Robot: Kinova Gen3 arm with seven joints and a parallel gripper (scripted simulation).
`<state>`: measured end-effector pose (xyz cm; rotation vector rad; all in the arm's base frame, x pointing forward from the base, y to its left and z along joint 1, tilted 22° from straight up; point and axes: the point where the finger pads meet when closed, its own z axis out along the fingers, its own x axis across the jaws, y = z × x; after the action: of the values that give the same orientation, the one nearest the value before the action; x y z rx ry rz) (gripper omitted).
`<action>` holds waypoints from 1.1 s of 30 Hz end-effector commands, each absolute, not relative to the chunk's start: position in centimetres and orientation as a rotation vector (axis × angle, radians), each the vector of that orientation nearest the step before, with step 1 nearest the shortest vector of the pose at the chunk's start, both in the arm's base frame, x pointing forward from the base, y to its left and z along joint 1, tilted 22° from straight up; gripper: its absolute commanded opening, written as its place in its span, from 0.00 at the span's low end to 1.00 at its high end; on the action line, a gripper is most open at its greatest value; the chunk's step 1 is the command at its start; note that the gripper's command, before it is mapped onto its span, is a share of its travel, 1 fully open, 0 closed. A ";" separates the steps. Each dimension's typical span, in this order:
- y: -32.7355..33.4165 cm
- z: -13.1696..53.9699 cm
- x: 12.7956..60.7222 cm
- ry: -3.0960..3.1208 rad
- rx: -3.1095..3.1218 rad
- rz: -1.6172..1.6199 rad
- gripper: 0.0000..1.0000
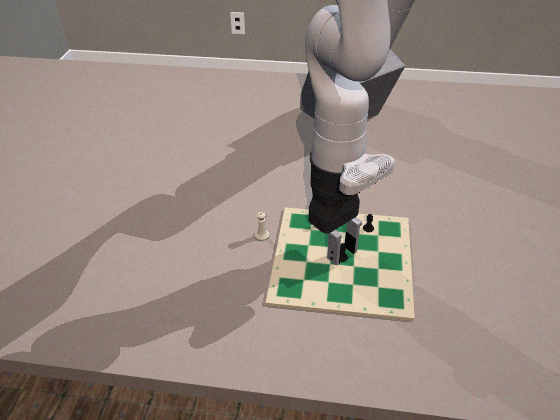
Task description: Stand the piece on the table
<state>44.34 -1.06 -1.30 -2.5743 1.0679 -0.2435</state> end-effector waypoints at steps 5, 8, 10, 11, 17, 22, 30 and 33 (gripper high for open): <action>-1.1 -1.2 44.4 1.068 -2.574 -0.245 0.00; -1.1 -1.2 44.4 1.068 -2.574 -0.245 0.00; -1.1 -1.2 44.4 1.068 -2.574 -0.245 0.00; -1.1 -1.2 44.4 1.068 -2.574 -0.245 0.00; -1.1 -1.2 44.4 1.068 -2.574 -0.245 0.00; -1.1 -1.2 44.4 1.068 -2.574 -0.245 0.00; -1.1 -1.2 44.4 1.068 -2.574 -0.245 0.00; -1.1 -1.2 44.4 1.068 -2.574 -0.245 0.00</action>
<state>44.33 -1.07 -1.28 -2.5743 1.0678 -0.2438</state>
